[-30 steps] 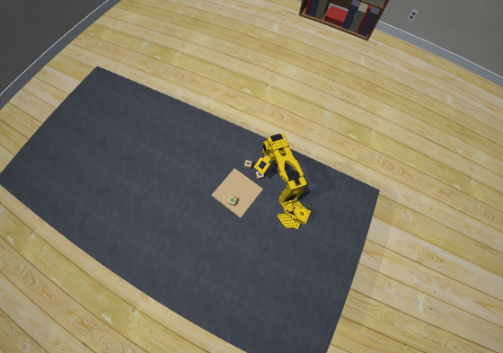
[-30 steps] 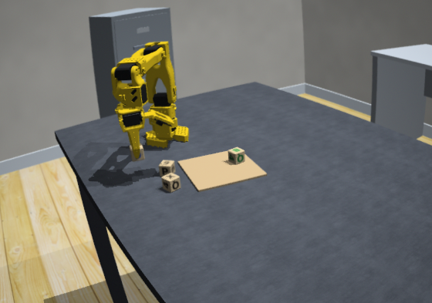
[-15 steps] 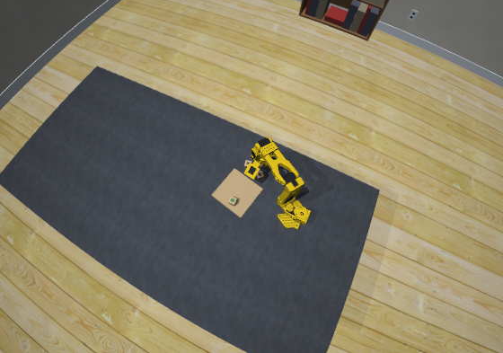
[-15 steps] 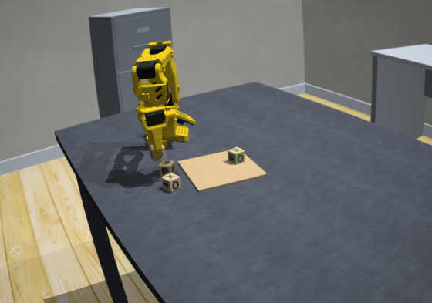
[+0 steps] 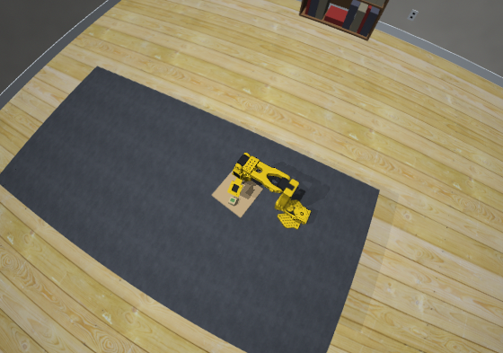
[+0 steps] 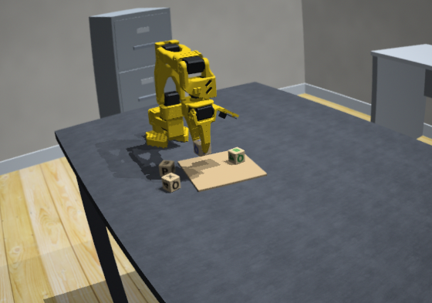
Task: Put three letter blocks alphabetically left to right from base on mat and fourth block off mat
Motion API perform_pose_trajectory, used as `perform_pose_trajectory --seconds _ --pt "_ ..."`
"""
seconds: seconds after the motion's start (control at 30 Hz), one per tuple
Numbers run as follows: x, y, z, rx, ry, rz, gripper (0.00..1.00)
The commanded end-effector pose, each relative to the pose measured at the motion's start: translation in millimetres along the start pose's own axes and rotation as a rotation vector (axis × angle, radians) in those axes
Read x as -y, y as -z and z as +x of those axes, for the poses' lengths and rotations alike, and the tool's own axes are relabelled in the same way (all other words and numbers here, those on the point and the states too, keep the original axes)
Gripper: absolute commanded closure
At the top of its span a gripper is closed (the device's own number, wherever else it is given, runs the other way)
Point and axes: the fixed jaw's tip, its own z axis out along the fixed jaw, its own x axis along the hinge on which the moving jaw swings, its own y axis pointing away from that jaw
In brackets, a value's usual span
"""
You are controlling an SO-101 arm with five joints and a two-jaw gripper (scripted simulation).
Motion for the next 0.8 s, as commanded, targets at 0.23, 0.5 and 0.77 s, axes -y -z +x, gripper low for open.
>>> perform_pose_trajectory --seconds 0.23,0.5,0.77 --pt "9.9 10.9 -36.3 0.002 0.062 0.084 1.0" --pt "9.8 10.9 -38.3 0.003 0.065 0.084 1.0" --pt "9.8 10.9 -38.3 0.003 0.065 0.084 1.0"
